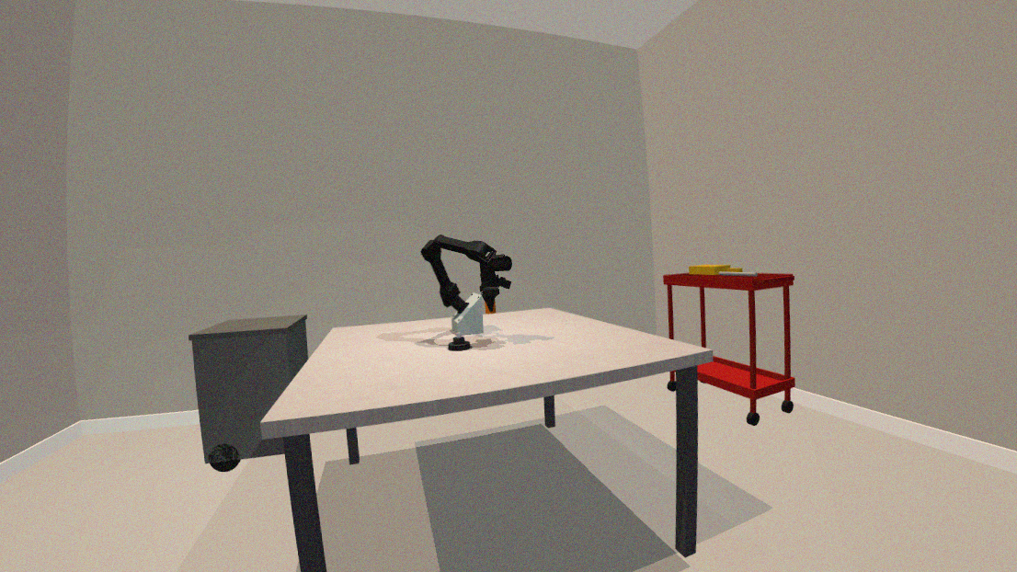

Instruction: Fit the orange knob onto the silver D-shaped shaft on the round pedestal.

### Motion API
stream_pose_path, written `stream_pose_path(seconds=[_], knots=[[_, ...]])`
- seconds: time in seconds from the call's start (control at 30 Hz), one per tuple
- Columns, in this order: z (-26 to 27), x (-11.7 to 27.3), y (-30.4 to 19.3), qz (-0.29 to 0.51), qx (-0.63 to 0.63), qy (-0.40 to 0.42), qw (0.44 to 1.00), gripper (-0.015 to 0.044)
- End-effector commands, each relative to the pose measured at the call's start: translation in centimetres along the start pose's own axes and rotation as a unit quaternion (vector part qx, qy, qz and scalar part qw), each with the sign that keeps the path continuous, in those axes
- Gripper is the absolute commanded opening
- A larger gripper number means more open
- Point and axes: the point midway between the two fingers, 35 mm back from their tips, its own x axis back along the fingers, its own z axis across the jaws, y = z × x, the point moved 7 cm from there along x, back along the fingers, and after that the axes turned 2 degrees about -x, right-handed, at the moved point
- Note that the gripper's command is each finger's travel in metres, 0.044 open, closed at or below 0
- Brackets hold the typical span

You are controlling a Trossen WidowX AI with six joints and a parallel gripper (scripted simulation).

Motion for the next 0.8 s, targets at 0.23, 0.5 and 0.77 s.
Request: stream_pose_path(seconds=[0.23, 0.5, 0.77], knots=[[-1.7, -0.6, -3.1, 0.000, 0.001, -0.005, 1.000, 0.0000], [-2.7, -1.2, -5.3, 0.002, 0.000, -0.006, 1.000, 0.0000], [-3.5, -1.8, -7.6, 0.005, -0.001, -0.007, 1.000, 0.0000]])
